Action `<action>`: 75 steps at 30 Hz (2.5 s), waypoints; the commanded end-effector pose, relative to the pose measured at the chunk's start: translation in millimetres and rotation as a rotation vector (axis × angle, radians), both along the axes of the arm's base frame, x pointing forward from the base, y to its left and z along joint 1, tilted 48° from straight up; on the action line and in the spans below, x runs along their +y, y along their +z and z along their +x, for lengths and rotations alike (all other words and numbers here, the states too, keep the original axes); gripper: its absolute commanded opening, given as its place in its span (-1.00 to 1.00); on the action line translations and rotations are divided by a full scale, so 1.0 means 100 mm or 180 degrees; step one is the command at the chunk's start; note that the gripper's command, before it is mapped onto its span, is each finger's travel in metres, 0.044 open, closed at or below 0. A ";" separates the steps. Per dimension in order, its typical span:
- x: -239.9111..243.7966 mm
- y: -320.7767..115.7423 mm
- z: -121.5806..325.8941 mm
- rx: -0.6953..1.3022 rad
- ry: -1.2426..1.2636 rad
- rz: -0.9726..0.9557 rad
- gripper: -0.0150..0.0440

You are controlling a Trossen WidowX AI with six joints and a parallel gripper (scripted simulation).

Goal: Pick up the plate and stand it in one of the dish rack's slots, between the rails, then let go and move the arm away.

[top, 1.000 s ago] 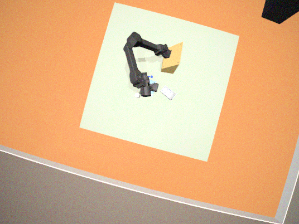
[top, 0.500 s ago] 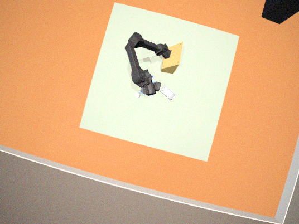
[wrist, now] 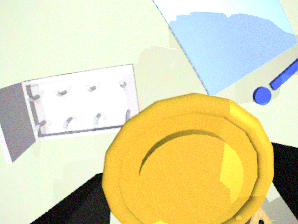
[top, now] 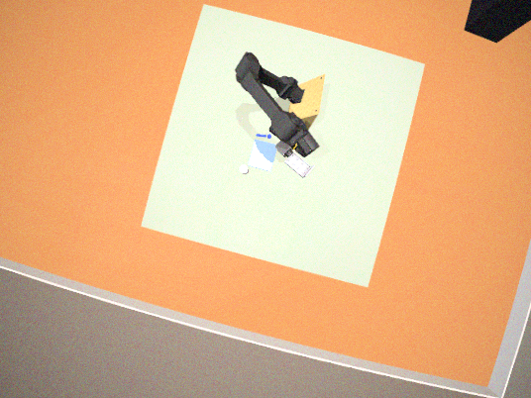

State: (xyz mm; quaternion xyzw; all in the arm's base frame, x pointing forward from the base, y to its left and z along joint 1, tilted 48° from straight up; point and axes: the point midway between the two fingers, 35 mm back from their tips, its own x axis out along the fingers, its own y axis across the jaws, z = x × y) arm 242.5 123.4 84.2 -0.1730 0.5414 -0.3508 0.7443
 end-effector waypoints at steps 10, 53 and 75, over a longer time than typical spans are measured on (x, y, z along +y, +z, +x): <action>-0.10 -0.20 -0.09 0.0336 -0.0075 0.0162 -0.49; -0.56 -0.86 -0.13 0.2158 0.1445 0.2135 -0.49; -0.73 -1.01 -0.04 0.1823 0.3088 0.2937 -0.49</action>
